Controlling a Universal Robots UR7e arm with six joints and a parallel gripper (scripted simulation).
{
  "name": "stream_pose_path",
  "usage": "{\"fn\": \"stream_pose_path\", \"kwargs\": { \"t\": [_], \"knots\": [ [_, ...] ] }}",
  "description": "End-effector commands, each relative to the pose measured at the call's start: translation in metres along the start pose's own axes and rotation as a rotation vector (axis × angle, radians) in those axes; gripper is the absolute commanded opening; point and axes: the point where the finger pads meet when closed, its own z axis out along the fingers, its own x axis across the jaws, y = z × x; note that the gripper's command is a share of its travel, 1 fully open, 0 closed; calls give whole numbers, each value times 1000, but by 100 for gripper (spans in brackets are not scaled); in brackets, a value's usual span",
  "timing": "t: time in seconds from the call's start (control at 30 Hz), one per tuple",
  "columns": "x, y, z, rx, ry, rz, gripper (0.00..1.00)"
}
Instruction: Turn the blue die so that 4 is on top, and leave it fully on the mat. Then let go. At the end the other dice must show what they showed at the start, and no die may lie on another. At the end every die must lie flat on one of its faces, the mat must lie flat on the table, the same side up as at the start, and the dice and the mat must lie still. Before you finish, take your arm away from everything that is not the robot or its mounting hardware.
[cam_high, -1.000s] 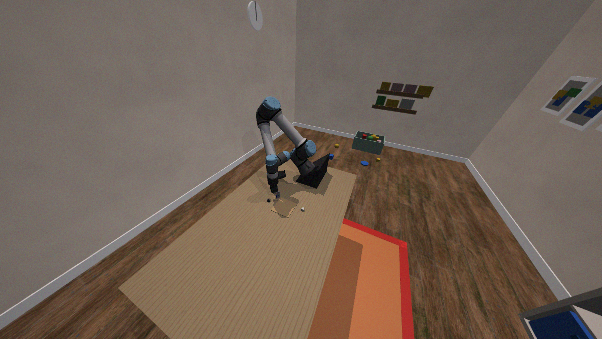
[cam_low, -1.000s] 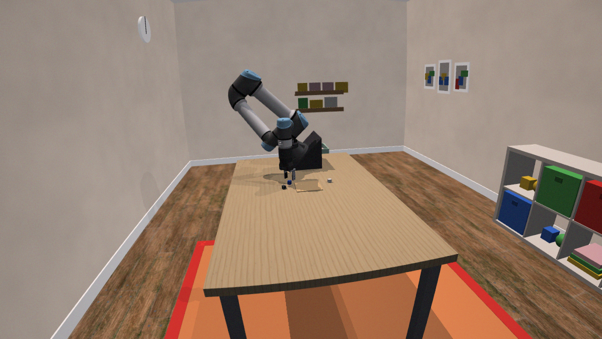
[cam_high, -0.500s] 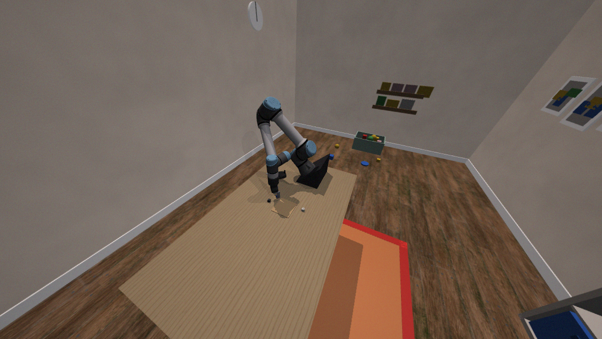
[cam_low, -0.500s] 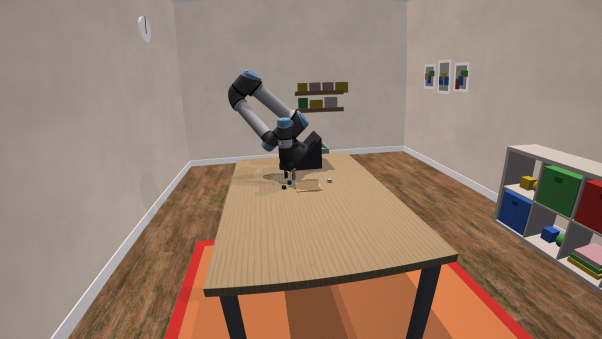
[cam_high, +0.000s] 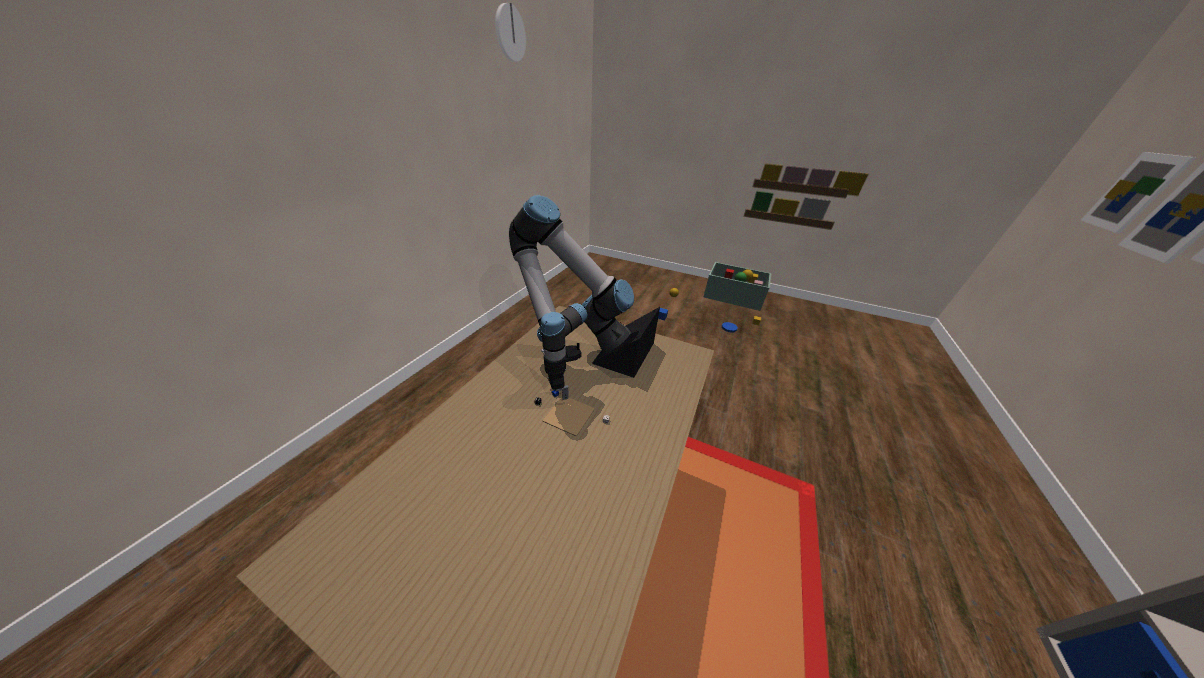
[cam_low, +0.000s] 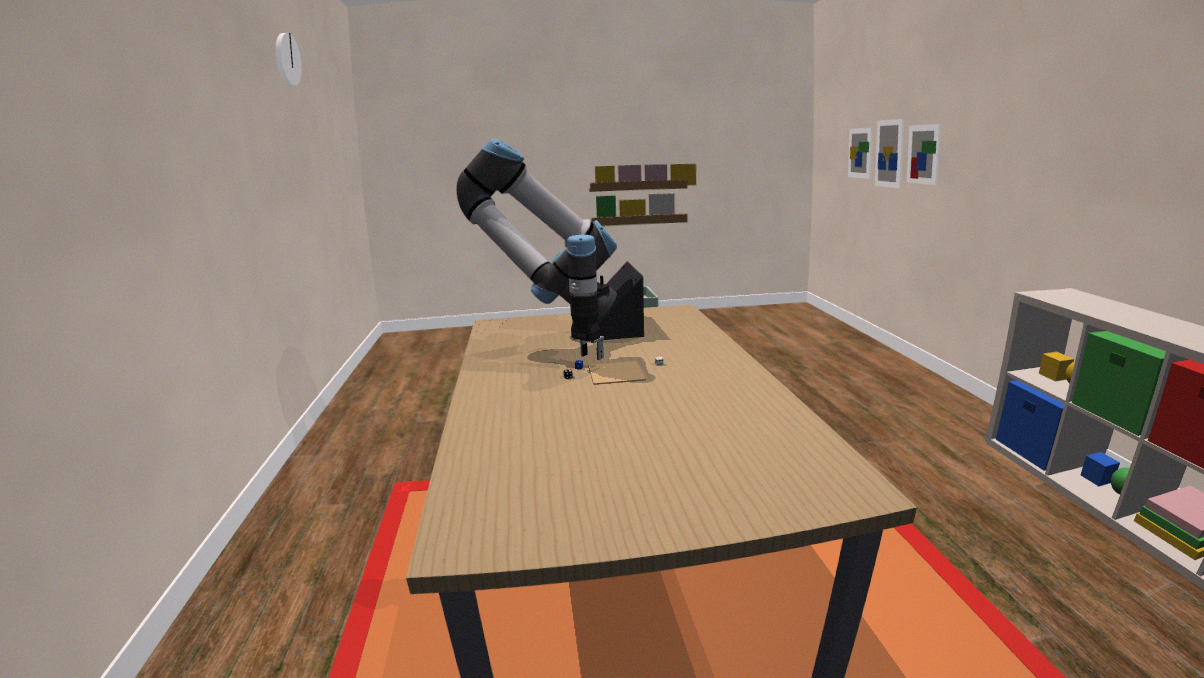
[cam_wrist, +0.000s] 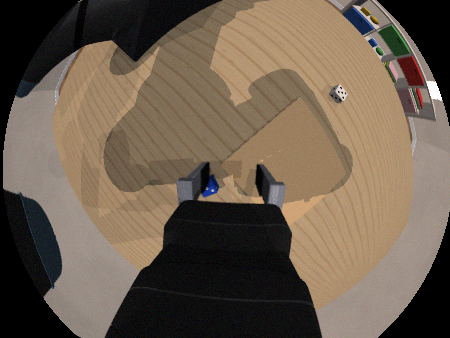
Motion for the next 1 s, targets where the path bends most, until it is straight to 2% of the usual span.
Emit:
{"fn": "stream_pose_path", "kwargs": {
  "t": [0.0,0.4,0.47,0.97],
  "knots": [
    [20,-12,-1,-4,0,9,100],
    [77,-57,0,-4,0,9,100],
    [77,-57,0,-4,0,9,100],
    [139,-106,0,-4,0,9,100]
  ]
}}
